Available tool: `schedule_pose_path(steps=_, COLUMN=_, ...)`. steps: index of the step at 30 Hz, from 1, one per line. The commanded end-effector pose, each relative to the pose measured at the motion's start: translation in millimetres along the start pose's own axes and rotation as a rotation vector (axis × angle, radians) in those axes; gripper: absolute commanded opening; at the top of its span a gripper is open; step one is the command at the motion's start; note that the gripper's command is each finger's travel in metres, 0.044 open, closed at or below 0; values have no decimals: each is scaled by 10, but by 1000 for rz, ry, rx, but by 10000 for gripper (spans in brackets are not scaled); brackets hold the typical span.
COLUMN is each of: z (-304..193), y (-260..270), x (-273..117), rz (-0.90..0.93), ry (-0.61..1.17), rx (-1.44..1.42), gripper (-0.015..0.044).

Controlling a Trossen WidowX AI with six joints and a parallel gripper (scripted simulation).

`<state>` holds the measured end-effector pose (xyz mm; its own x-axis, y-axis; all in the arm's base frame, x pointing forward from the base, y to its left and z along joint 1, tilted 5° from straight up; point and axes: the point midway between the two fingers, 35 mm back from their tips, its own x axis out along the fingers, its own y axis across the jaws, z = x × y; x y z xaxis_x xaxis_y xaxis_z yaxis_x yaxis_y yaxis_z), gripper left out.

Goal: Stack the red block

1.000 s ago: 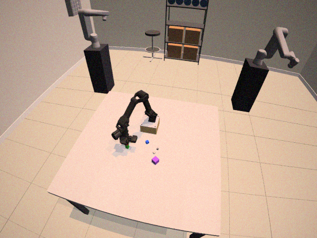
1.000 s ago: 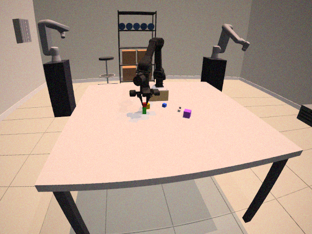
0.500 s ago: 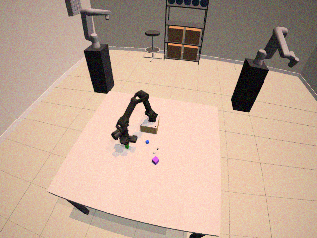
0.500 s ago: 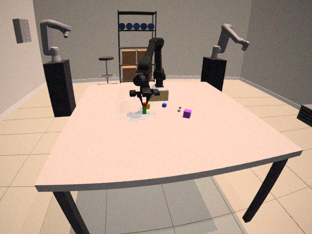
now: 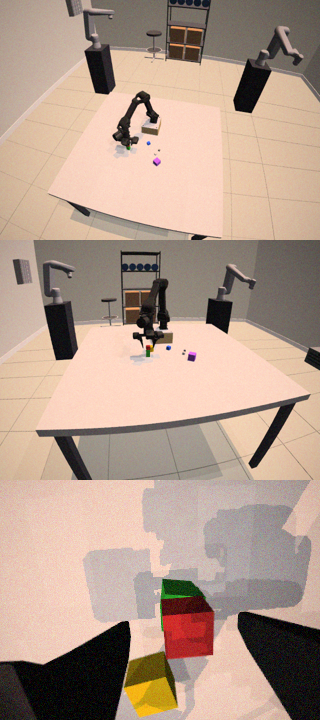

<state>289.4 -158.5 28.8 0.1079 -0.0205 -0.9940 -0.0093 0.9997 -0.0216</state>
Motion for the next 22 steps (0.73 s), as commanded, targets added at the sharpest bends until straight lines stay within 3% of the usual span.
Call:
schedule_pose_path(steps=1, z=-2, y=0, x=3, rz=0, ry=1, rx=0, gripper=394)
schedule_pose_path(steps=3, z=-2, y=0, x=3, rz=0, ry=1, rx=0, gripper=440)
schedule_pose_path(steps=22, z=-2, y=0, x=3, rz=0, ry=1, rx=0, gripper=440)
